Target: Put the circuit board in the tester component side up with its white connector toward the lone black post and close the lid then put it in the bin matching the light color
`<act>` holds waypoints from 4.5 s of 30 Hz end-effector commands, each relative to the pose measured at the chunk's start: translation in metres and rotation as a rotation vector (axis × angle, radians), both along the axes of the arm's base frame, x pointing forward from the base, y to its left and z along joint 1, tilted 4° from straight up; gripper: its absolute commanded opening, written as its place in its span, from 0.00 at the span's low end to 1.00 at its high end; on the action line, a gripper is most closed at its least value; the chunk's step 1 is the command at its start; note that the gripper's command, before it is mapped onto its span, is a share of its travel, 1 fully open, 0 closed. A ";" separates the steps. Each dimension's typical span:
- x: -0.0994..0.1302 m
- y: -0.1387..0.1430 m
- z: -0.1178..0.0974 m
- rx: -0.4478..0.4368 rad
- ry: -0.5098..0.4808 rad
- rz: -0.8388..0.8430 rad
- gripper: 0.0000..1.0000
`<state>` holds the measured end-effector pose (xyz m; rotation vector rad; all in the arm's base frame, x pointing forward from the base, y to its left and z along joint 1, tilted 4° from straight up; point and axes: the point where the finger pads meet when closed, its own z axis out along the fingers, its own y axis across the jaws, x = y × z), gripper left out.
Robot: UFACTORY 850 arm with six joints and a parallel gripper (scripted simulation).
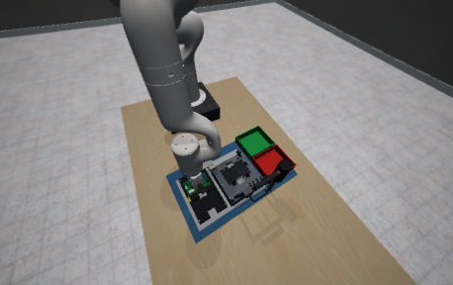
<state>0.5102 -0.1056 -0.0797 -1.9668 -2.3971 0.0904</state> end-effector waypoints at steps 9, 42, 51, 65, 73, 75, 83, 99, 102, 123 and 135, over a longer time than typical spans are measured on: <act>0.001 0.000 -0.006 0.000 -0.002 0.000 1.00; 0.001 0.000 -0.006 0.000 -0.002 0.000 0.89; 0.001 0.000 -0.006 0.000 -0.002 0.000 0.85; 0.001 0.000 -0.006 0.000 -0.002 0.000 0.82; 0.001 0.000 -0.006 0.000 -0.002 0.000 0.79; 0.001 0.000 -0.006 0.000 -0.002 0.000 0.79; 0.001 0.000 -0.006 0.000 -0.002 0.000 0.79; 0.001 0.000 -0.006 0.000 -0.002 0.000 0.79; 0.001 0.000 -0.006 0.000 -0.002 0.000 0.79; 0.002 0.000 0.009 -0.001 -0.002 0.000 0.79; 0.002 0.000 0.022 -0.001 -0.002 0.000 0.79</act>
